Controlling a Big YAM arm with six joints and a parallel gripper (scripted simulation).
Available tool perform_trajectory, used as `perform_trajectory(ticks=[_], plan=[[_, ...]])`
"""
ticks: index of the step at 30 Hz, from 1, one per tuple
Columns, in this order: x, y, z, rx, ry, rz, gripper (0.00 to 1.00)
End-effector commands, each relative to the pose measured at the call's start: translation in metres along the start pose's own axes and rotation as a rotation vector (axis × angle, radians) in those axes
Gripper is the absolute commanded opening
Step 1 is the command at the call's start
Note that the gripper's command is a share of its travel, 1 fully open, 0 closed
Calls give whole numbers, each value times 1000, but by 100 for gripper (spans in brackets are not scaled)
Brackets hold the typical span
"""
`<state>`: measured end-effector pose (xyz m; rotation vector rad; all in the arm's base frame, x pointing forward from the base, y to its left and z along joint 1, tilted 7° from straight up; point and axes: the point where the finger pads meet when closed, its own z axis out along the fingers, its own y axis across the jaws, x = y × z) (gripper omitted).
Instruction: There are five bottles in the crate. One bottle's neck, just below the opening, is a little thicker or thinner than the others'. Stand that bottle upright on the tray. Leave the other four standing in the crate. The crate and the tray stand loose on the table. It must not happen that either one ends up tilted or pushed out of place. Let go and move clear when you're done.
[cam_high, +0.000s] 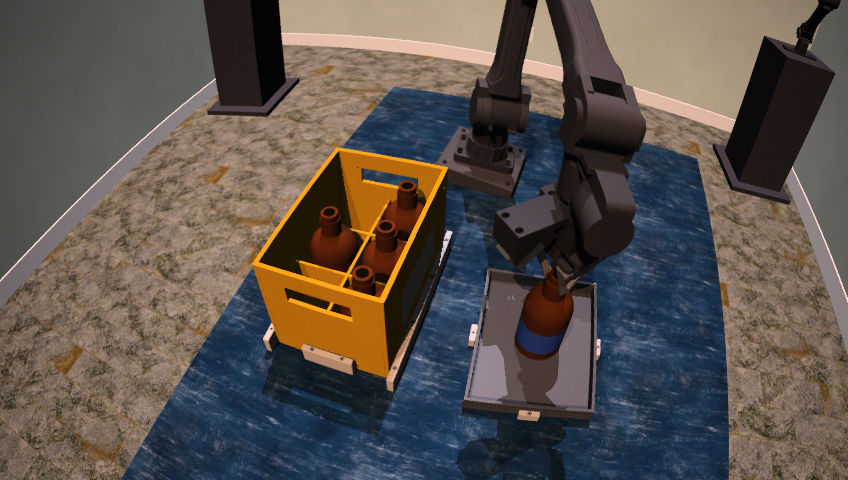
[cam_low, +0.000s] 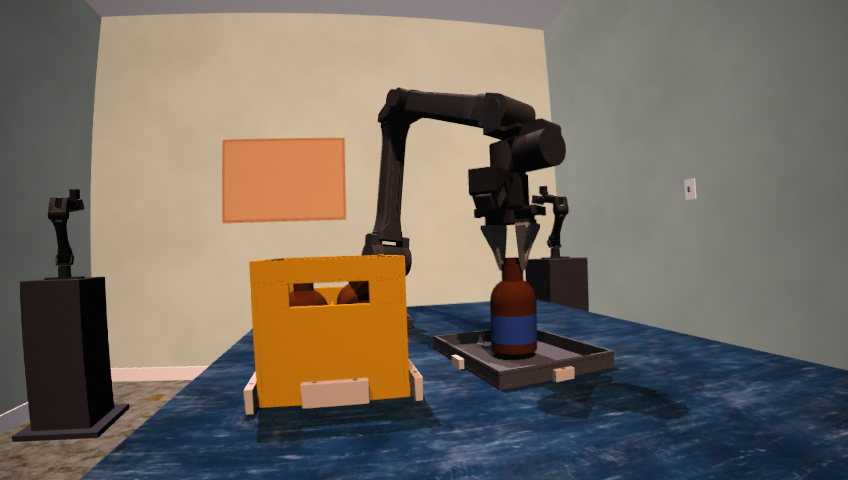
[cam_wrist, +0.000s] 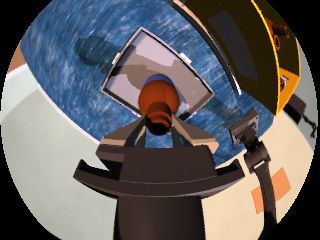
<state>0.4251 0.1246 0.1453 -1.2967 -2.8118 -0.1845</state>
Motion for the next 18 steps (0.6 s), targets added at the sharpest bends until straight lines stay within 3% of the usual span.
perform_trajectory(ticks=[1, 4, 8, 18], plan=[[-2, 13, -10, -37, -20, -1, 0], [-1, 8, -2, -18, -11, 2, 0], [-2, 13, -7, -34, -19, -1, 0], [-1, 10, -5, -28, -15, 0, 0]])
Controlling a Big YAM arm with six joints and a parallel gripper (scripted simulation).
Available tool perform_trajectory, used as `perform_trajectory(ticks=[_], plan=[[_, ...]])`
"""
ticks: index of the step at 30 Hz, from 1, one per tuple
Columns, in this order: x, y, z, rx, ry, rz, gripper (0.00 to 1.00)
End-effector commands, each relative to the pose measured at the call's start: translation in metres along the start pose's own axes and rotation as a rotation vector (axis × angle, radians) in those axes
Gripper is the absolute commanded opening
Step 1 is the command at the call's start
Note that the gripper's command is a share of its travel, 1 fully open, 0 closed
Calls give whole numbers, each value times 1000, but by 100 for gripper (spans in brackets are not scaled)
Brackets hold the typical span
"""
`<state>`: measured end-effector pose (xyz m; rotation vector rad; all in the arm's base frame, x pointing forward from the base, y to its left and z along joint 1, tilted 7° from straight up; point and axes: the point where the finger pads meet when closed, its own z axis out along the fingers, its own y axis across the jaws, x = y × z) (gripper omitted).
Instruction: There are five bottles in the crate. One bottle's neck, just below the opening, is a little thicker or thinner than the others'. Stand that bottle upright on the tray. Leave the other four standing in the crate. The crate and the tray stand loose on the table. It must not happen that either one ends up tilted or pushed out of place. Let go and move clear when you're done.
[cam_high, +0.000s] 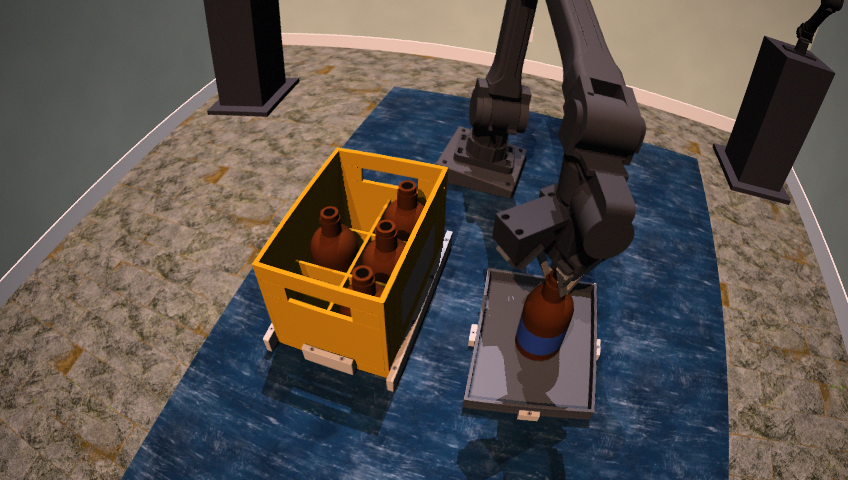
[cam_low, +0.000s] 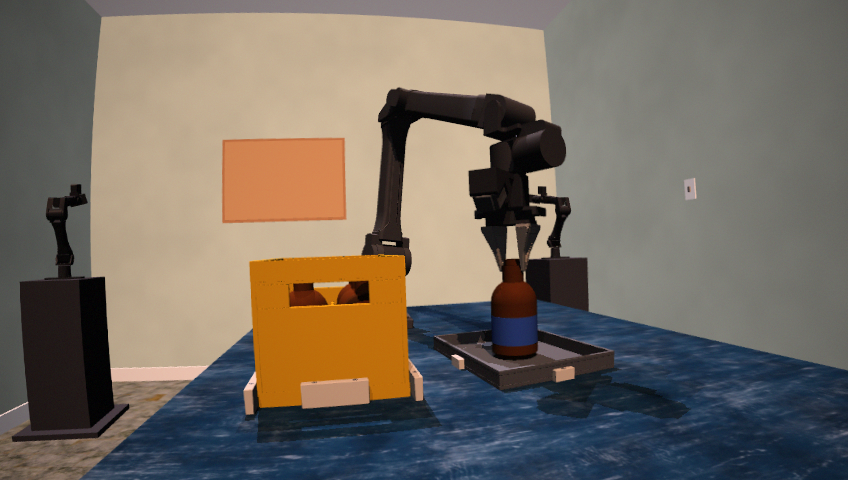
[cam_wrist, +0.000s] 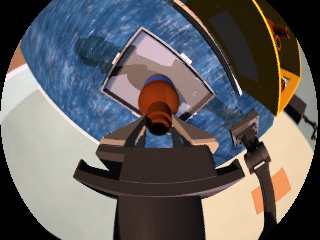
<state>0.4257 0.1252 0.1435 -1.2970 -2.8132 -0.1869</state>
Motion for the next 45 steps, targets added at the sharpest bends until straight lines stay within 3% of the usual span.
perform_trajectory(ticks=[1, 38, 39, 45], plan=[[-1, 9, -7, -26, -15, 1, 0], [-2, 11, -9, -31, -17, 0, 0], [-2, 11, -9, -31, -17, 0, 100], [-2, 11, -8, -29, -16, -1, 100]])
